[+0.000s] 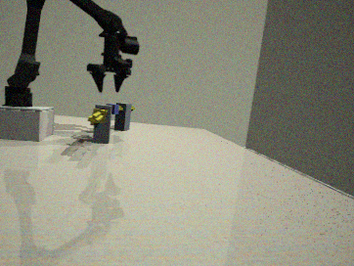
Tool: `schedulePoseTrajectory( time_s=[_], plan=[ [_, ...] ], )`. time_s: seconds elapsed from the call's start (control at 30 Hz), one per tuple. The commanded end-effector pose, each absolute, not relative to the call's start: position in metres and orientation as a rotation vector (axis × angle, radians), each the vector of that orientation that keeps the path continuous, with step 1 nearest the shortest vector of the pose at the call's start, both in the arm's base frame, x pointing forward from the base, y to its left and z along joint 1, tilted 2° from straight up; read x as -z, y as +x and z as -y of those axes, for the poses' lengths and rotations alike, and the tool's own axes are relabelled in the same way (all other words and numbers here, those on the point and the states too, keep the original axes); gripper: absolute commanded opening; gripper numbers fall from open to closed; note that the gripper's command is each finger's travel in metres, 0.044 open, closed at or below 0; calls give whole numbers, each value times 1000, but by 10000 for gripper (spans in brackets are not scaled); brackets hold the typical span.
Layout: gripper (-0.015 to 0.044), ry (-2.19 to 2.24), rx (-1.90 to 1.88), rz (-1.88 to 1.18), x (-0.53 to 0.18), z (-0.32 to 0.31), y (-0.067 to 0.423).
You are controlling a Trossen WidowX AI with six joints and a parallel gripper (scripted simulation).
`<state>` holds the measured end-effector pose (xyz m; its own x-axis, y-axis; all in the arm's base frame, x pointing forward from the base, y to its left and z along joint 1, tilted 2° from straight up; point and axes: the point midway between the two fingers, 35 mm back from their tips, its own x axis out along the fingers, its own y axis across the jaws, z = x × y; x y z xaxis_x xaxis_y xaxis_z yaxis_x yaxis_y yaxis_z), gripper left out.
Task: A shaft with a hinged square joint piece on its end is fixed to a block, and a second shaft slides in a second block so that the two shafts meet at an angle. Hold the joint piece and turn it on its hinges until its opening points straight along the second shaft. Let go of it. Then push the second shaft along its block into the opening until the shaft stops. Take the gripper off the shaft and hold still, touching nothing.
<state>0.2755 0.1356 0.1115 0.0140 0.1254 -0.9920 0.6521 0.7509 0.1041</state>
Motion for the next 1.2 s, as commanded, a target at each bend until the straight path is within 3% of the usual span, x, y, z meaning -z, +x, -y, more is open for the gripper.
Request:
schedulePoseTrajectory(
  time_s=[0.0, 0.73, 1.17],
  plan=[
    [440, 522, 360, -1545, -123, -136, 274],
    [440, 54, 2, -1580, -167, -133, 266],
    [440, 50, 6, -1582, -122, -76, 248]
  ],
)
